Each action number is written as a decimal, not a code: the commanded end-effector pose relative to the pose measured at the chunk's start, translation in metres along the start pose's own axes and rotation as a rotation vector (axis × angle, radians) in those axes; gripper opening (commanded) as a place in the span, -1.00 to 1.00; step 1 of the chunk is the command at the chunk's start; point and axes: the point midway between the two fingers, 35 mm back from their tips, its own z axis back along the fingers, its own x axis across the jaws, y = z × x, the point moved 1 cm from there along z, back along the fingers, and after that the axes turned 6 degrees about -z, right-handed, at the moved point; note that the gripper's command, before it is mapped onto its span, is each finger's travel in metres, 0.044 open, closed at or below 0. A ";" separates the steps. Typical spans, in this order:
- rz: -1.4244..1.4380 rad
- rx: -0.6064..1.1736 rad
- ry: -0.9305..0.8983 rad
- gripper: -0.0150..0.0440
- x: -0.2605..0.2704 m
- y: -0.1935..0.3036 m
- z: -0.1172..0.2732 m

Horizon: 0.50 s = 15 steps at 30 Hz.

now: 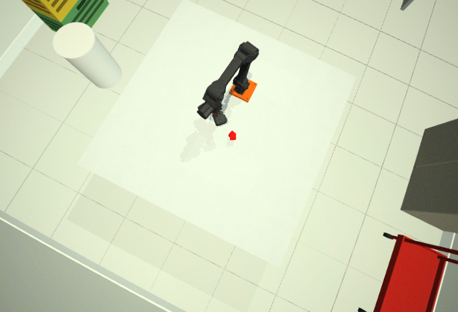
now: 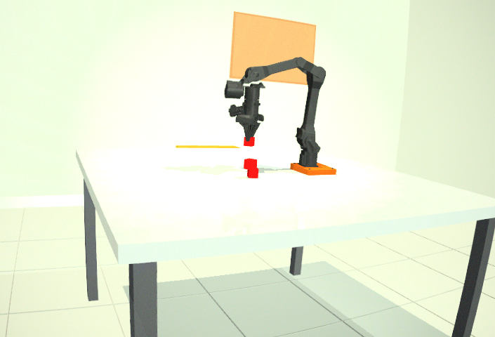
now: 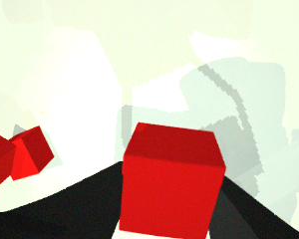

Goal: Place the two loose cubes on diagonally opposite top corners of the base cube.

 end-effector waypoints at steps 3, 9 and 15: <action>0.006 0.001 -0.007 -0.14 0.000 0.001 0.007; 0.007 0.004 -0.006 -0.14 0.000 0.002 0.012; 0.089 0.004 -0.007 -0.14 0.006 0.005 0.012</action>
